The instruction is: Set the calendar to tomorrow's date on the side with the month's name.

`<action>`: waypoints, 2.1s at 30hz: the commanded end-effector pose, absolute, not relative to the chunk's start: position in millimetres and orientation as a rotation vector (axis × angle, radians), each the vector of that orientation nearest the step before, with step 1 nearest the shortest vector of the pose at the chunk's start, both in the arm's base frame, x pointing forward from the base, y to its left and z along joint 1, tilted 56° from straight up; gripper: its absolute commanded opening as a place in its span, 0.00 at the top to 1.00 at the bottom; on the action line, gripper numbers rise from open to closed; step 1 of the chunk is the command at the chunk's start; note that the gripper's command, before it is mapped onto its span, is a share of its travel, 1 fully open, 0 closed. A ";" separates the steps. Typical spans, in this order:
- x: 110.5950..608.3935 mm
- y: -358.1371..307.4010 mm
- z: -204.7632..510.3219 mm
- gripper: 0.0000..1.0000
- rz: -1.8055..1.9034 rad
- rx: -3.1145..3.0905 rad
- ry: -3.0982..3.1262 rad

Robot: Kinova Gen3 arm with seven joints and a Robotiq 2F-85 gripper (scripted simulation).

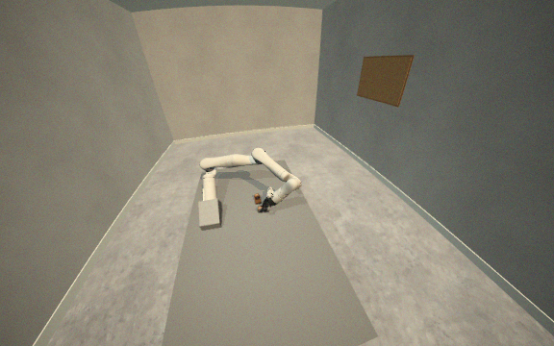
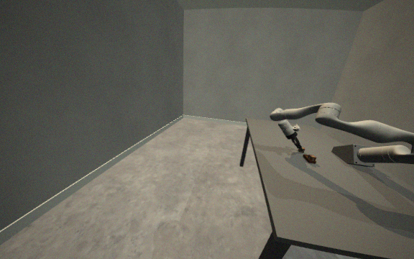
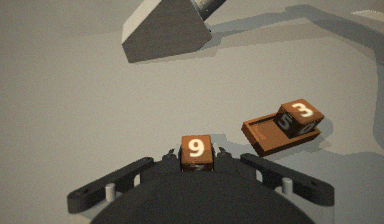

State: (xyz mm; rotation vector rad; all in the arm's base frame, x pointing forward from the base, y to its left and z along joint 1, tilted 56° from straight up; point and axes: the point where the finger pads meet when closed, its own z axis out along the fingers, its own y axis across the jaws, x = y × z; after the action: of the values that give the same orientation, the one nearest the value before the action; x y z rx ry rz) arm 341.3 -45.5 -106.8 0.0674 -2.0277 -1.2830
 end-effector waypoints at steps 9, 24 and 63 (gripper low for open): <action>341.5 -46.5 -106.5 0.72 -1.283 0.066 -2.029; 341.5 -46.5 -106.5 0.64 -1.283 0.066 -2.029; 340.9 -51.3 -103.2 0.31 -1.283 0.066 -2.029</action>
State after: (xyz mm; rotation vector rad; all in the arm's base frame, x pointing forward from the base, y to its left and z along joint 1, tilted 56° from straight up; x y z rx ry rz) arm 340.4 -48.1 -104.9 0.0687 -2.0257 -1.2827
